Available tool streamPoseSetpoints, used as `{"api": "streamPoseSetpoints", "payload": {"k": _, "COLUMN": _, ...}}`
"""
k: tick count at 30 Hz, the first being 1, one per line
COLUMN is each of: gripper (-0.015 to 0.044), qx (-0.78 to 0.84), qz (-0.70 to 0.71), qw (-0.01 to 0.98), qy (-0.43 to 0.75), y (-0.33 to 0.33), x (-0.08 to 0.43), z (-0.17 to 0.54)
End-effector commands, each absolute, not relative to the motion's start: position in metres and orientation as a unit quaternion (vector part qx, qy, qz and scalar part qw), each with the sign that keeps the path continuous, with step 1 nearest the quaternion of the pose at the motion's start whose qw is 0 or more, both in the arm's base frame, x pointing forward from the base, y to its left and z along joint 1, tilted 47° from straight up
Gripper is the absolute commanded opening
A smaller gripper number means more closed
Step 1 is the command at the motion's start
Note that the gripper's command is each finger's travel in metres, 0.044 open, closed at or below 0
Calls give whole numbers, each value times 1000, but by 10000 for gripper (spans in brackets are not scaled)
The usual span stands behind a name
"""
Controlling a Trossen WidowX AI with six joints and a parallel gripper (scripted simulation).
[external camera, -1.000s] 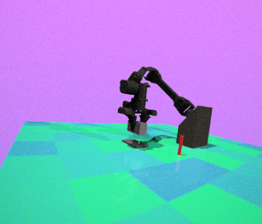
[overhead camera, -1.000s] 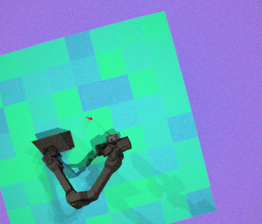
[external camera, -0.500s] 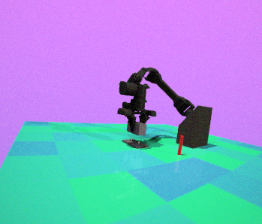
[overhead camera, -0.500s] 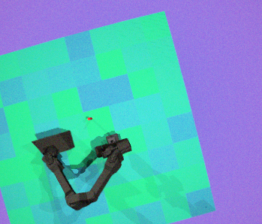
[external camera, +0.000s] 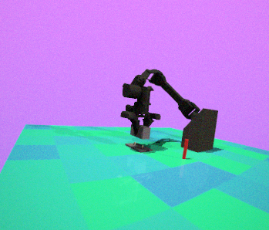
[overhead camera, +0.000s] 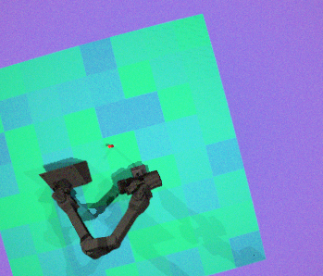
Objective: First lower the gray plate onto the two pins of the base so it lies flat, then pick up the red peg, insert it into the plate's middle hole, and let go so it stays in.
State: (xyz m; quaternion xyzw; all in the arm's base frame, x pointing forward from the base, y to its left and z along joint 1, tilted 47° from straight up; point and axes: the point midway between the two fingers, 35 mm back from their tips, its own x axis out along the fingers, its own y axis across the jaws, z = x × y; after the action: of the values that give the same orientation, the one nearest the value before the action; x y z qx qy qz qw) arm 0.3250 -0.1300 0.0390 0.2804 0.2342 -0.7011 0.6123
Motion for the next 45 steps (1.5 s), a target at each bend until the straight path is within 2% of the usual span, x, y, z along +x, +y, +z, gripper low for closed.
{"api": "streamPoseSetpoints", "payload": {"k": 1, "gripper": 0, "qx": 278, "qz": -701, "qw": 613, "qy": 234, "y": -130, "x": 324, "z": 39}}
{"api": "streamPoseSetpoints", "payload": {"k": 44, "gripper": 0, "qx": 283, "qz": -700, "qw": 614, "qy": 231, "y": -158, "x": 323, "z": 16}}
{"api": "streamPoseSetpoints", "payload": {"k": 45, "gripper": 26, "qx": 283, "qz": -700, "qw": 614, "qy": 231, "y": -158, "x": 323, "z": 16}}
